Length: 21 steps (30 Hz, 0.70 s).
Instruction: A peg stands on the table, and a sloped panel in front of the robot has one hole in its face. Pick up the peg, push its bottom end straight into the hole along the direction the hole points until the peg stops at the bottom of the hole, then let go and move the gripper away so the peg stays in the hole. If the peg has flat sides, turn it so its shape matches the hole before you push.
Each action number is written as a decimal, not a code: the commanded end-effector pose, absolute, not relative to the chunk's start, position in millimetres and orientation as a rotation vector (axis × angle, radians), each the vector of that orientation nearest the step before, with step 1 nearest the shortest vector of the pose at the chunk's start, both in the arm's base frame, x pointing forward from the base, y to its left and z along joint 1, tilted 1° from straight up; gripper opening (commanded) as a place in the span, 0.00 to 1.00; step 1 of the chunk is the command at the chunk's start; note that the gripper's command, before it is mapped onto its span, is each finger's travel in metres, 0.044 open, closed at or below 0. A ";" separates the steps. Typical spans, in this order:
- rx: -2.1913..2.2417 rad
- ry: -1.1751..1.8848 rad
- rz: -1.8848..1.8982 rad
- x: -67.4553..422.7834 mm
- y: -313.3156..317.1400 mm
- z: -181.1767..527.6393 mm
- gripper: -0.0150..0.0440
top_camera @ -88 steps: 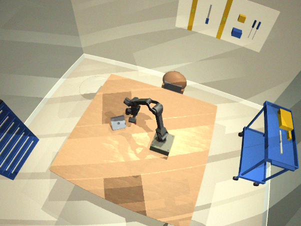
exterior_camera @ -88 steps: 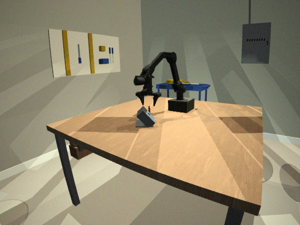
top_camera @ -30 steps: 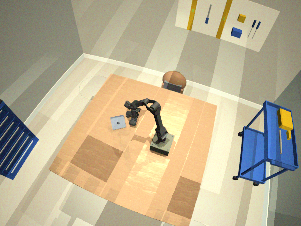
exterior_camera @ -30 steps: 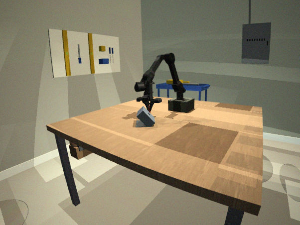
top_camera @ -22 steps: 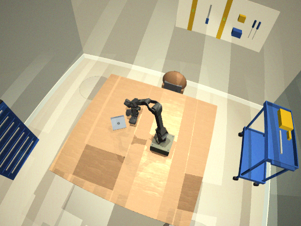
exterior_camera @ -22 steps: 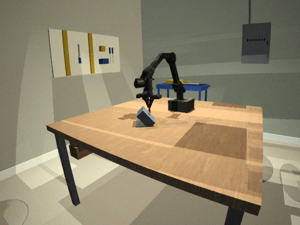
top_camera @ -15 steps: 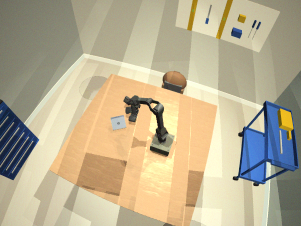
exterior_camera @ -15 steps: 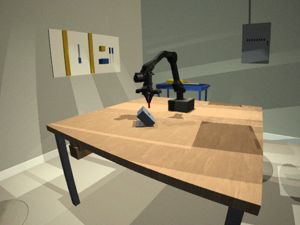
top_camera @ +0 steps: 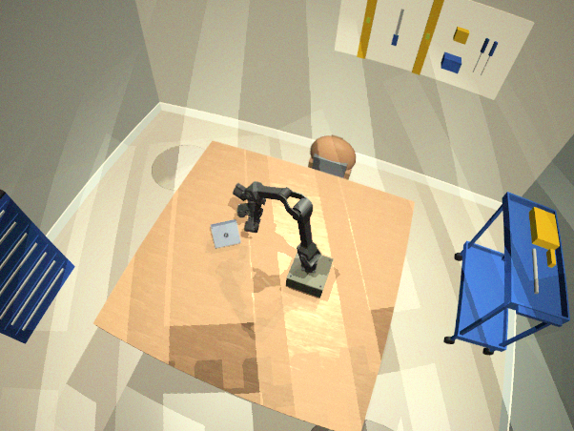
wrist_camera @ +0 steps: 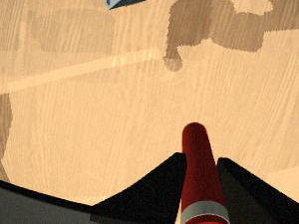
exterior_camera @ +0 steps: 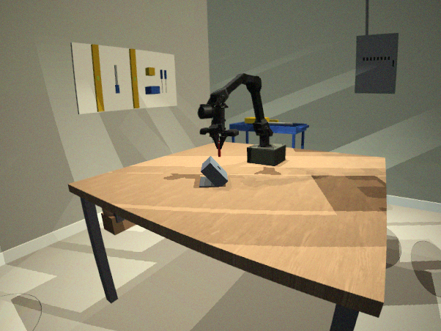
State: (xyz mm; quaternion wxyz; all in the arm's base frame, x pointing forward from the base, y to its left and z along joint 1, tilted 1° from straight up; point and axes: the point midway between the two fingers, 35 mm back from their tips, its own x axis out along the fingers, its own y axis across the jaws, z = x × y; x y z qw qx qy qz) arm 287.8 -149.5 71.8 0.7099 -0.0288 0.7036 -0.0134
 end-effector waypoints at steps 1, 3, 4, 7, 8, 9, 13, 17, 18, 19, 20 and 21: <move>-0.109 1.566 -0.019 290.9 -146.8 71.2 0.25; -0.128 1.569 -0.014 292.1 -145.4 70.9 0.25; -0.137 1.570 -0.012 292.8 -144.7 70.7 0.25; -0.166 1.573 -0.005 294.6 -142.5 70.3 0.25; -0.176 1.574 -0.003 295.2 -141.8 70.1 0.25; -0.185 1.575 0.000 295.8 -141.1 70.0 0.25; -0.223 1.579 0.009 298.3 -138.1 69.4 0.25; -0.262 1.583 0.018 300.7 -135.1 69.0 0.25; -0.271 1.583 0.020 301.4 -134.3 68.9 0.25; -0.281 1.584 0.023 302.0 -133.6 68.8 0.25; -0.290 1.585 0.025 302.6 -132.8 68.7 0.25; -0.300 1.585 0.027 303.2 -132.0 68.6 0.25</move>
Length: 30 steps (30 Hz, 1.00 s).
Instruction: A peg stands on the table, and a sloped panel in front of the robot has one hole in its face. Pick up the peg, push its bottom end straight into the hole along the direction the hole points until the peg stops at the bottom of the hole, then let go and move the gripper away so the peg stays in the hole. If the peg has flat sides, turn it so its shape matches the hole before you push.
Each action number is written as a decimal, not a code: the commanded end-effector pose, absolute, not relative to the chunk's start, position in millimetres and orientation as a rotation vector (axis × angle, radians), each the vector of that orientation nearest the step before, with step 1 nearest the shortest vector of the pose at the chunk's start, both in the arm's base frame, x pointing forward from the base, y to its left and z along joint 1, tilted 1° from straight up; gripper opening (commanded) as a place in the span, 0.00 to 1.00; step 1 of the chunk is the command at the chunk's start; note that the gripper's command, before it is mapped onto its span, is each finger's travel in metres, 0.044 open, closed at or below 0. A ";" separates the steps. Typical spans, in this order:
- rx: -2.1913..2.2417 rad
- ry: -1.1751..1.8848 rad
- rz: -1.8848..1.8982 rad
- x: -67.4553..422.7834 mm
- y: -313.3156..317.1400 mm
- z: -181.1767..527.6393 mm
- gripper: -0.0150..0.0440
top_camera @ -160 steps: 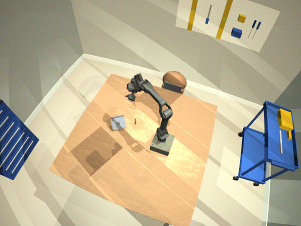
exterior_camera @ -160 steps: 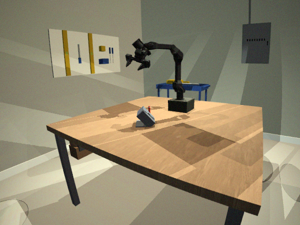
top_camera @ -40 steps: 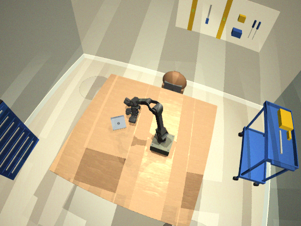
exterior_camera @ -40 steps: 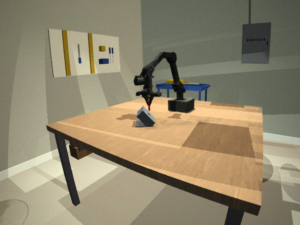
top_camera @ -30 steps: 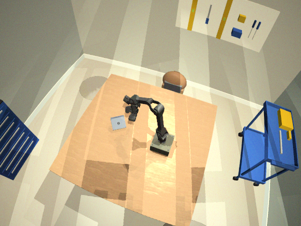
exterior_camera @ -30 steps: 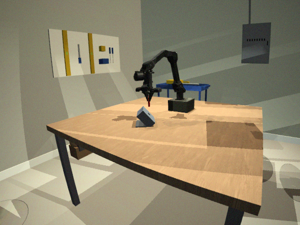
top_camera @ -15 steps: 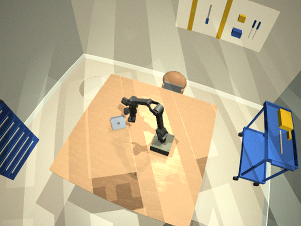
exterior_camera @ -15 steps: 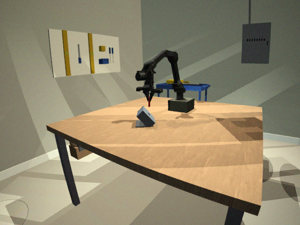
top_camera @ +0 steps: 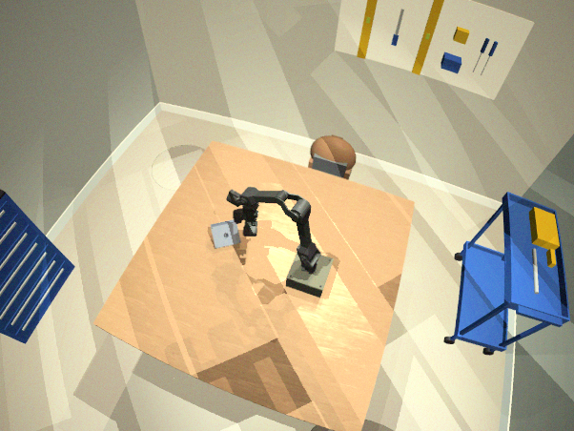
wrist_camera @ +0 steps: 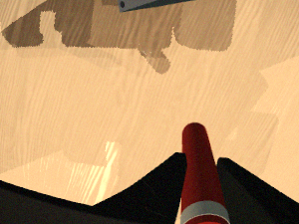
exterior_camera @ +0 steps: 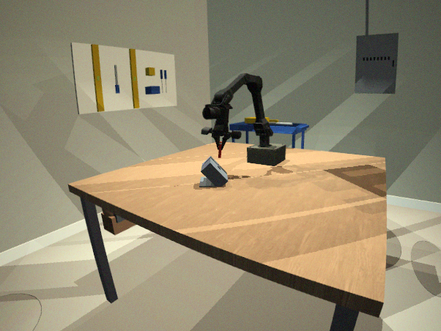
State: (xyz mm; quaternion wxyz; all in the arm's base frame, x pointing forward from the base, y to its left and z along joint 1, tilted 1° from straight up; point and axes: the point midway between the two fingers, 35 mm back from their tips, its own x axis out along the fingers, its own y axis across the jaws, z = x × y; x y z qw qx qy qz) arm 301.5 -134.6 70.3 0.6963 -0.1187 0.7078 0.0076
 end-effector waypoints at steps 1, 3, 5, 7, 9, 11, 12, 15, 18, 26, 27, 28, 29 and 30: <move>-0.310 1.586 0.029 303.8 -131.2 68.5 0.25; -0.329 1.587 0.034 305.0 -129.7 68.3 0.25; -0.348 1.588 0.038 306.2 -128.1 68.1 0.25; -0.367 1.589 0.042 307.5 -126.5 68.0 0.25; -0.386 1.590 0.047 308.7 -124.9 67.8 0.25; -0.405 1.590 0.051 309.9 -123.3 67.7 0.25; -0.415 1.591 0.053 310.5 -122.5 67.6 0.25; -0.444 1.591 0.060 312.3 -120.0 67.5 0.25; -0.473 1.592 0.066 314.1 -117.5 67.4 0.25; -0.549 1.591 0.082 318.8 -110.6 67.2 0.25; -0.559 1.591 0.084 319.4 -109.8 67.2 0.25; -0.568 1.590 0.086 320.0 -108.9 67.2 0.25; -0.578 1.590 0.088 320.6 -108.0 67.2 0.25; -0.588 1.590 0.090 321.2 -107.1 67.2 0.25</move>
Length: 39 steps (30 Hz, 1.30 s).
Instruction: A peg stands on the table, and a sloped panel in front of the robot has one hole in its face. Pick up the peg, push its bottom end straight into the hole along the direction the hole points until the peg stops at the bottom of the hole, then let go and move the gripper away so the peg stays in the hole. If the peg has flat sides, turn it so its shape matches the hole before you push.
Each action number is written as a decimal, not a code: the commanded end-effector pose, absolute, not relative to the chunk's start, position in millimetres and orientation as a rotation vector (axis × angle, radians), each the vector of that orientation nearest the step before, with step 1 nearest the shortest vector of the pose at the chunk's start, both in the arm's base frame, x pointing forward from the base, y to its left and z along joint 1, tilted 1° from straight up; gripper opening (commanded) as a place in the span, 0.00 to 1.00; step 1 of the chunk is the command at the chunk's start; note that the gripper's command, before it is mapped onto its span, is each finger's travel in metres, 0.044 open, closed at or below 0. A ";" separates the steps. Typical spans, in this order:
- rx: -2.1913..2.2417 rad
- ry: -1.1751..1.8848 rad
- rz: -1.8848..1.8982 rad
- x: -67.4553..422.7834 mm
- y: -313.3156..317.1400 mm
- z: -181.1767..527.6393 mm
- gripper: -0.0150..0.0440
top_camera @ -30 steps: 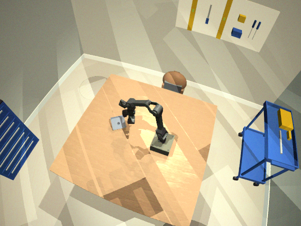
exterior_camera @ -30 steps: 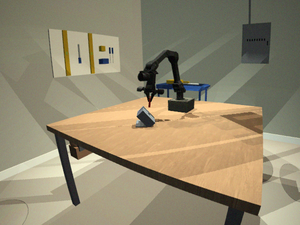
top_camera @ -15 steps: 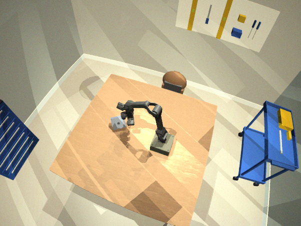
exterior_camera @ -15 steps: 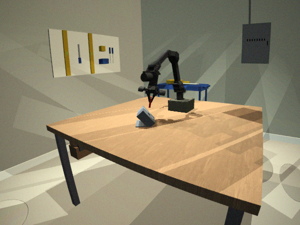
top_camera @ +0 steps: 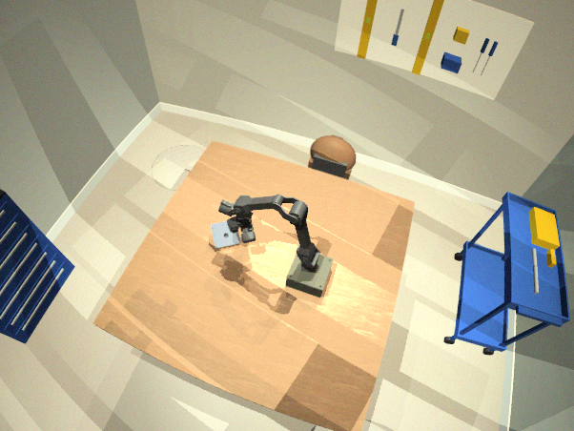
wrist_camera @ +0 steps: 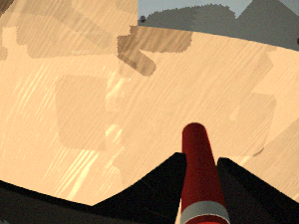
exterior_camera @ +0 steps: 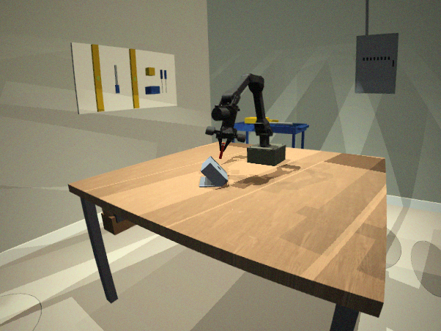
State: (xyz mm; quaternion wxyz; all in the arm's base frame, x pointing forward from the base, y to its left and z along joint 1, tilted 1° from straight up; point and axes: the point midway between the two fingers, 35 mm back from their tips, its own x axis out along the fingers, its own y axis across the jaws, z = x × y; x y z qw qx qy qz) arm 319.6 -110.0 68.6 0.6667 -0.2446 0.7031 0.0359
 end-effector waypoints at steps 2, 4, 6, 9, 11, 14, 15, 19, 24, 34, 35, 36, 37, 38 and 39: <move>-0.607 1.589 0.094 322.4 -105.3 67.2 0.25; -0.626 1.588 0.098 323.5 -103.5 67.2 0.25; -0.645 1.587 0.102 324.7 -101.7 67.3 0.25; -0.674 1.586 0.107 326.4 -98.9 67.4 0.25; -0.693 1.584 0.111 327.5 -97.0 67.4 0.25; -0.721 1.582 0.116 329.2 -94.2 67.6 0.25; -0.731 1.582 0.118 329.8 -93.2 67.6 0.25; -0.769 1.578 0.125 332.0 -89.4 67.9 0.25; -0.816 1.573 0.133 334.7 -84.4 68.2 0.25; -0.911 1.561 0.149 340.0 -74.2 69.2 0.25; -0.921 1.560 0.150 340.5 -73.1 69.3 0.25; -0.930 1.558 0.151 341.0 -72.1 69.4 0.25; -0.939 1.557 0.153 341.5 -71.0 69.6 0.25; -0.949 1.555 0.154 342.0 -69.9 69.7 0.25; -0.958 1.554 0.156 342.5 -68.9 69.8 0.25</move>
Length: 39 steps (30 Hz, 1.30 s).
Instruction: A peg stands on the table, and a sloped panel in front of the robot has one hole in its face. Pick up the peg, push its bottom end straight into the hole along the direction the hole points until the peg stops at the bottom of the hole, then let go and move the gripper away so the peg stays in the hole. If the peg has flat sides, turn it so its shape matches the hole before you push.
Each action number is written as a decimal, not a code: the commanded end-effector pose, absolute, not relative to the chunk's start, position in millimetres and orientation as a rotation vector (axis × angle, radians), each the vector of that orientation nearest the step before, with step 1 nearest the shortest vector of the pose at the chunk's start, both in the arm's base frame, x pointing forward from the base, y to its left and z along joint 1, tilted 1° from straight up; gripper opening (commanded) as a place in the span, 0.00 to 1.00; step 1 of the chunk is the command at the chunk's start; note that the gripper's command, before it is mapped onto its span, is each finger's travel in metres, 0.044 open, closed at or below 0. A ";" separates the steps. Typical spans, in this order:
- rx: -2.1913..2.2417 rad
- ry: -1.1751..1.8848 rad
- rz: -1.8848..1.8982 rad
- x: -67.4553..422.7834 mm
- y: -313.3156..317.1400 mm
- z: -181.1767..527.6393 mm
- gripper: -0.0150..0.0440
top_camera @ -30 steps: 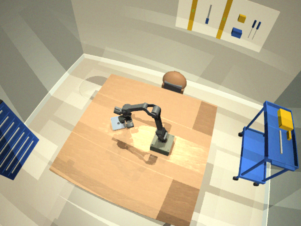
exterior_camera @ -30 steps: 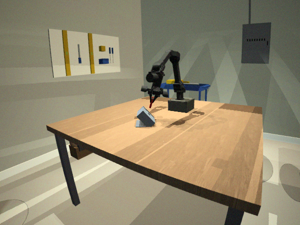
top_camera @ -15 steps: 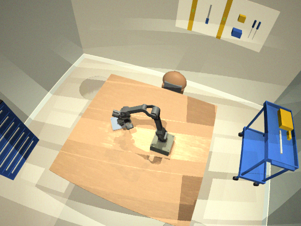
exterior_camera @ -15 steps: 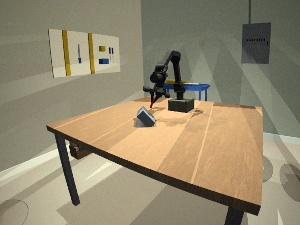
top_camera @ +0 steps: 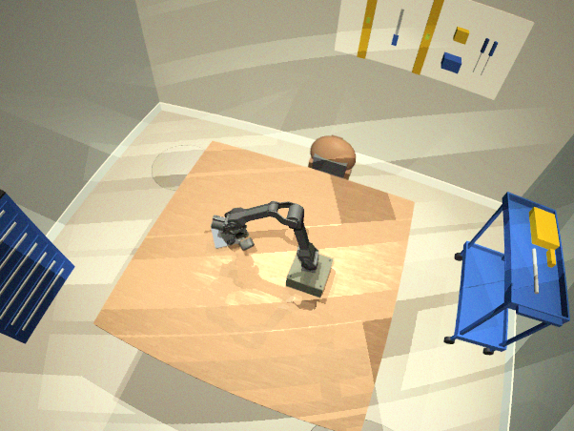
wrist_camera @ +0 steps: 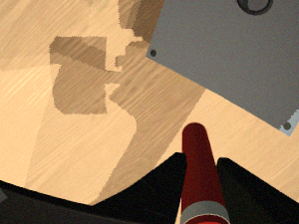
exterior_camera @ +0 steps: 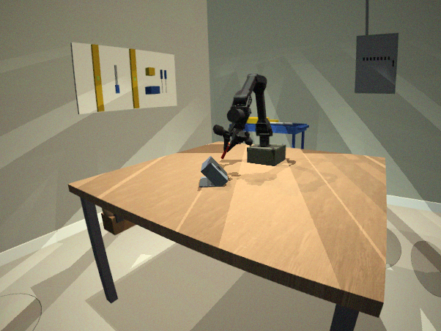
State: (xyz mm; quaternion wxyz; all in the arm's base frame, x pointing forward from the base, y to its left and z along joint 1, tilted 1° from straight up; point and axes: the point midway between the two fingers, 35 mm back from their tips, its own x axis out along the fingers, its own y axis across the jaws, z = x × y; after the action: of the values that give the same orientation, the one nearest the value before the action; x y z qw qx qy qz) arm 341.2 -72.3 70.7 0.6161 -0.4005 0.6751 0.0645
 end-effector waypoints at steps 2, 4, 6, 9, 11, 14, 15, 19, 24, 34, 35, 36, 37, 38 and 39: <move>-0.977 1.551 0.158 343.5 -66.7 70.1 0.25; -0.996 1.547 0.161 344.5 -64.5 70.3 0.25; -1.015 1.544 0.164 345.4 -62.3 70.6 0.25; -1.043 1.539 0.168 346.9 -59.0 71.1 0.25; -1.061 1.535 0.170 347.8 -56.8 71.4 0.25; -1.089 1.530 0.174 349.2 -53.4 71.9 0.25; -1.099 1.528 0.175 349.6 -52.2 72.1 0.25; -1.136 1.519 0.179 351.4 -47.6 72.8 0.25; -1.182 1.509 0.184 353.5 -41.7 73.7 0.25; -1.274 1.485 0.193 357.3 -29.5 75.8 0.25; -1.283 1.482 0.193 357.7 -28.3 76.1 0.25; -1.292 1.480 0.194 358.1 -27.0 76.3 0.25; -1.301 1.477 0.195 358.4 -25.8 76.5 0.25; -1.310 1.474 0.196 358.8 -24.5 76.8 0.25; -1.319 1.472 0.196 359.1 -23.3 77.0 0.25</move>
State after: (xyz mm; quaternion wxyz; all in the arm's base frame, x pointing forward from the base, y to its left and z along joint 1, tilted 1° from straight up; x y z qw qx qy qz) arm 358.2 -27.4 77.5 0.5544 -0.5433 0.6252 0.0811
